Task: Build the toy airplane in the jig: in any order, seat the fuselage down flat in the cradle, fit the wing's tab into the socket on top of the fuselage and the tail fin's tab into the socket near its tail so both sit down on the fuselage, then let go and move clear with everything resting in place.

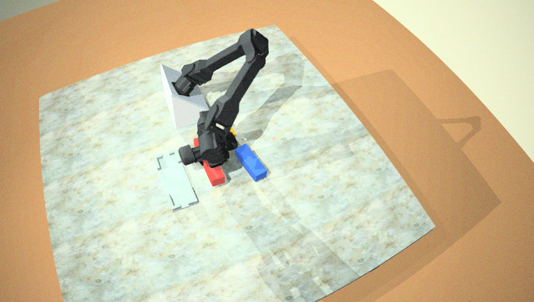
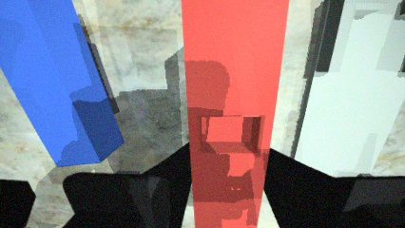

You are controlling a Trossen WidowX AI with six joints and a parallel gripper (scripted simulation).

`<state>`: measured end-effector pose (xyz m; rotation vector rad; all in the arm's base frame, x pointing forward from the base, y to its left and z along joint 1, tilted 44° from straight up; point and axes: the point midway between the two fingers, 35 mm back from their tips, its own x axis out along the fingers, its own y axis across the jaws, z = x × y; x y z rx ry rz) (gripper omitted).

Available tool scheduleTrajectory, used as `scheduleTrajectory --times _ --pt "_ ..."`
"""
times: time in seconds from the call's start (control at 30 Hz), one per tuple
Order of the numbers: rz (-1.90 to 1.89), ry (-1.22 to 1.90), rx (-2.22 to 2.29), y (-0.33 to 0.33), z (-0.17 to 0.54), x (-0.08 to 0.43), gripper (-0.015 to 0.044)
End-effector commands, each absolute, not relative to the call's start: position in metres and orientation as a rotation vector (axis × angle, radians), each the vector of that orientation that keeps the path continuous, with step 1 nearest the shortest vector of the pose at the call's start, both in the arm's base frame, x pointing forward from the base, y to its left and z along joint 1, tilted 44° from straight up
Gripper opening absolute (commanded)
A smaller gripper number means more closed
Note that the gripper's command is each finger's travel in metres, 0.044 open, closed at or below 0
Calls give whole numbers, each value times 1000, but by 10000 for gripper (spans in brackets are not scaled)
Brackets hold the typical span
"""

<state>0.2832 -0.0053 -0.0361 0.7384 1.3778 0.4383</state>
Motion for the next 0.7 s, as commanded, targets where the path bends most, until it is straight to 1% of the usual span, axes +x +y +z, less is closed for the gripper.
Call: scheduleTrajectory --times 0.0,0.67 --pt "432 1366 726 -17 -26 286 0" --pt "435 1367 727 -58 20 272 0"
